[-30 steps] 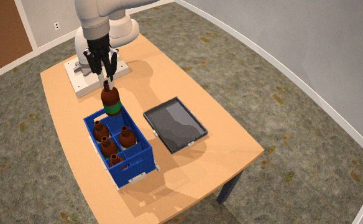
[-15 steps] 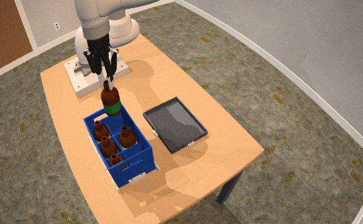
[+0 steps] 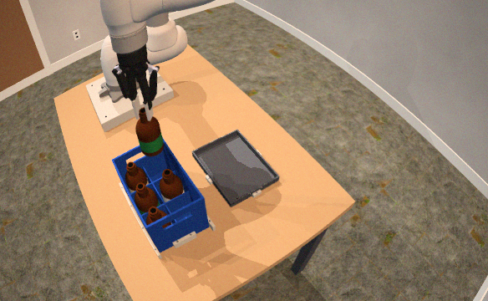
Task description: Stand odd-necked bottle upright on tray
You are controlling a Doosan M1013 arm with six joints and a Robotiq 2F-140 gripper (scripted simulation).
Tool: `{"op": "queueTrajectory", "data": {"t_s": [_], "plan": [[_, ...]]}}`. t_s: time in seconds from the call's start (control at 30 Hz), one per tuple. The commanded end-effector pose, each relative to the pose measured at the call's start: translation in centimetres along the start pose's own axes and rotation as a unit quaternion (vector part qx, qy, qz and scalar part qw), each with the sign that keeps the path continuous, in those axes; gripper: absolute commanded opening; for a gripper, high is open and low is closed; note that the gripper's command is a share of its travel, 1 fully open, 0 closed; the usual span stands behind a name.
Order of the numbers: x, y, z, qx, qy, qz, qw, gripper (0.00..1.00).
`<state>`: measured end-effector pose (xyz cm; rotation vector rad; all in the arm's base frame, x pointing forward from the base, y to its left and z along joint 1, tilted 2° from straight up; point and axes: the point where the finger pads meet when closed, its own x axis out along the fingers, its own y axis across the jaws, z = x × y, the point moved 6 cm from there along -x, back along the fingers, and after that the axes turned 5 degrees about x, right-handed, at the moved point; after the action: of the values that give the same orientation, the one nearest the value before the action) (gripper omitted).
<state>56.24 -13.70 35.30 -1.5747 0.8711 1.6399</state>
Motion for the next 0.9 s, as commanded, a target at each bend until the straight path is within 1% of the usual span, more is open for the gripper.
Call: {"op": "queueTrajectory", "data": {"t_s": [0.0, 0.87], "plan": [[-0.01, 0.00, 0.00, 0.000, 0.000, 0.000, 1.000, 0.00], [-0.01, -0.58, 0.37, 0.000, 0.000, 0.000, 1.000, 0.00]]}}
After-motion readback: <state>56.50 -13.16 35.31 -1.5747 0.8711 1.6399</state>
